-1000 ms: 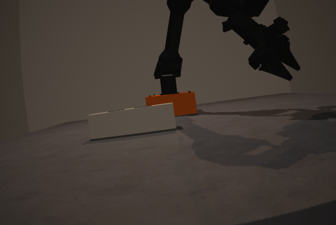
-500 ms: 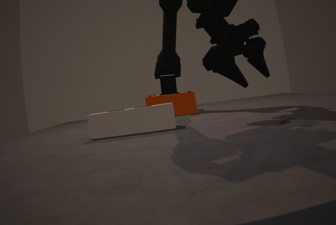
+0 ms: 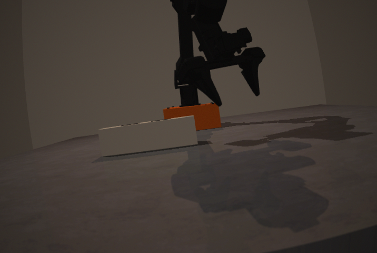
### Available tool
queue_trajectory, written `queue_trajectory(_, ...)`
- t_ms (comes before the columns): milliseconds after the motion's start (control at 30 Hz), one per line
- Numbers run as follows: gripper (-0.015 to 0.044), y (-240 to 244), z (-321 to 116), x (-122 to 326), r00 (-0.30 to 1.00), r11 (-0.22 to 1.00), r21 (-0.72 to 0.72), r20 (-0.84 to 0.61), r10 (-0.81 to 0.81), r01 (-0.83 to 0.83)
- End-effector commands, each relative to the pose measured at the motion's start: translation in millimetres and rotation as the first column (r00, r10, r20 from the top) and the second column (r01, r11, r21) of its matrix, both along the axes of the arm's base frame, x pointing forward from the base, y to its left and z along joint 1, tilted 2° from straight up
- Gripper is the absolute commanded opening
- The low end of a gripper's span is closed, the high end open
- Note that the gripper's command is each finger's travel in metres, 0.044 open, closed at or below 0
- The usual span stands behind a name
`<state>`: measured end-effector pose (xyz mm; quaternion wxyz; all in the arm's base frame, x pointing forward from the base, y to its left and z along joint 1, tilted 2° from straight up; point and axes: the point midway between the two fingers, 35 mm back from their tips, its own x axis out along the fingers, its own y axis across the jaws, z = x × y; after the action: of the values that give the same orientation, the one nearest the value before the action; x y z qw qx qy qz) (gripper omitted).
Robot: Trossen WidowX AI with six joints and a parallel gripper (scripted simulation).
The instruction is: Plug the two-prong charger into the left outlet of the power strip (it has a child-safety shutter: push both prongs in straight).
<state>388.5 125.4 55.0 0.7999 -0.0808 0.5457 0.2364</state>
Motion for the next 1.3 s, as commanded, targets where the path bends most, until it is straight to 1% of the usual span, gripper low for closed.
queue_trajectory(0,0.0440,-25,-5,-9,0.999,0.999,-0.040,-0.037,-0.037,0.036)
queue_trajectory(367,0.0440,-88,-10,-34,0.976,0.979,-0.126,-0.131,-0.173,0.157)
queue_trajectory(833,0.0440,-153,-16,-86,0.896,0.927,-0.230,-0.268,-0.353,0.296)
queue_trajectory(1067,0.0440,-175,-16,-114,0.844,0.897,-0.275,-0.328,-0.425,0.345)
queue_trajectory(1267,0.0440,-175,-19,-115,0.843,0.897,-0.276,-0.329,-0.426,0.346)
